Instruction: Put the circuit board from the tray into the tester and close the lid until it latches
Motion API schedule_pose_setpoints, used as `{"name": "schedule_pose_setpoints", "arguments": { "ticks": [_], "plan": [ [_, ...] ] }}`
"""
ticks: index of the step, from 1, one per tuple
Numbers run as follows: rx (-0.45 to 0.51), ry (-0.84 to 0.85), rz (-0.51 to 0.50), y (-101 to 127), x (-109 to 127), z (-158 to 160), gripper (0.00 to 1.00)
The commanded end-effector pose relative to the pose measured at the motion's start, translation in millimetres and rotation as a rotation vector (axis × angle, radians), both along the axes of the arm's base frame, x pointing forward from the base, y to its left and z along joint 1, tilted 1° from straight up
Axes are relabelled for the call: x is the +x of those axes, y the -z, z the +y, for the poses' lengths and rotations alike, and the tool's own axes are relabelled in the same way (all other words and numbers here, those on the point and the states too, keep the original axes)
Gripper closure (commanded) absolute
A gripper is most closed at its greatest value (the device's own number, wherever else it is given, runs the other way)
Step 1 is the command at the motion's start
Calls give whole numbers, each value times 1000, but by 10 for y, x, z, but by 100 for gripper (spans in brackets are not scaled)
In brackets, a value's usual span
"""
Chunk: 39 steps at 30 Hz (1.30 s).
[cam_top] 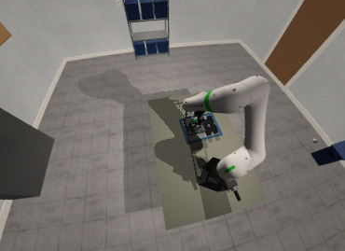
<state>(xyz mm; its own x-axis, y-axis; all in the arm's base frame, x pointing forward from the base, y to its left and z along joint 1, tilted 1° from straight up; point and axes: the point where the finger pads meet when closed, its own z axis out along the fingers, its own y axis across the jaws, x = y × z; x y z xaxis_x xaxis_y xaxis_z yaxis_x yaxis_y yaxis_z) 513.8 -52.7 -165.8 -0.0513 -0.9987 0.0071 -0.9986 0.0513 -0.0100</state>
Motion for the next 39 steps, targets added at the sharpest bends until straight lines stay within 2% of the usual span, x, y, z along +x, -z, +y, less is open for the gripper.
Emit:
{"name": "schedule_pose_setpoints", "arguments": {
  "ticks": [1,13,39],
  "plan": [
    [0,0,0,-1,2,-1,54],
    [0,0,0,45,2,-1,54],
    [0,0,0,424,6,-3,54]
  ]
}}
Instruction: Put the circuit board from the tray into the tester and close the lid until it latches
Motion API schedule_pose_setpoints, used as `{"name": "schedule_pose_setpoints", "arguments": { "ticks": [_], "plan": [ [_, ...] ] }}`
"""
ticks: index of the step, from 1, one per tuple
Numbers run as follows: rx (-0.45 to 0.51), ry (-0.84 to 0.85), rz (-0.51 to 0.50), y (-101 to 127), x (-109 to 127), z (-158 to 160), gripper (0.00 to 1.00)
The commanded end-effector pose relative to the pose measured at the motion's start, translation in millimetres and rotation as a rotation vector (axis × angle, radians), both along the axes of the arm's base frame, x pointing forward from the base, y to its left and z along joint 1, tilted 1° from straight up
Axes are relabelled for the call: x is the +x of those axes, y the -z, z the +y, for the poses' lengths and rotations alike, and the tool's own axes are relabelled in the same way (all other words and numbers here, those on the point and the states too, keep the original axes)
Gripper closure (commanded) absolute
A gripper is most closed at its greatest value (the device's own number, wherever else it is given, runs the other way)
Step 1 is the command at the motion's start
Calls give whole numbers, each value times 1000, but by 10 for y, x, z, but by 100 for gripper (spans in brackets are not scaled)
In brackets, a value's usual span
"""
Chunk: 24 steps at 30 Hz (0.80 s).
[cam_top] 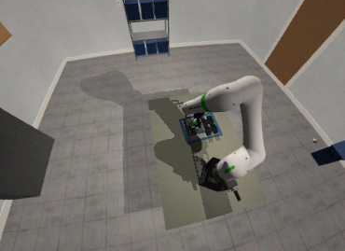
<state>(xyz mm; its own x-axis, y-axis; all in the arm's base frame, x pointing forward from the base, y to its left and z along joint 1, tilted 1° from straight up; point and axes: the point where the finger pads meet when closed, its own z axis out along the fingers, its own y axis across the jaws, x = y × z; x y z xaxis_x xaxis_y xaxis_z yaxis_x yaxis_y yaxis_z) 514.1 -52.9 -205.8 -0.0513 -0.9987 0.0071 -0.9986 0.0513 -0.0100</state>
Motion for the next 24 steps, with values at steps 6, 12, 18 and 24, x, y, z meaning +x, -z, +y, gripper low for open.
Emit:
{"name": "schedule_pose_setpoints", "arguments": {
  "ticks": [6,12,18,24],
  "plan": [
    [0,0,0,50,3,-1,54],
    [0,0,0,59,3,-1,54],
    [0,0,0,59,3,-1,54],
    [0,0,0,59,3,-1,54]
  ]
}}
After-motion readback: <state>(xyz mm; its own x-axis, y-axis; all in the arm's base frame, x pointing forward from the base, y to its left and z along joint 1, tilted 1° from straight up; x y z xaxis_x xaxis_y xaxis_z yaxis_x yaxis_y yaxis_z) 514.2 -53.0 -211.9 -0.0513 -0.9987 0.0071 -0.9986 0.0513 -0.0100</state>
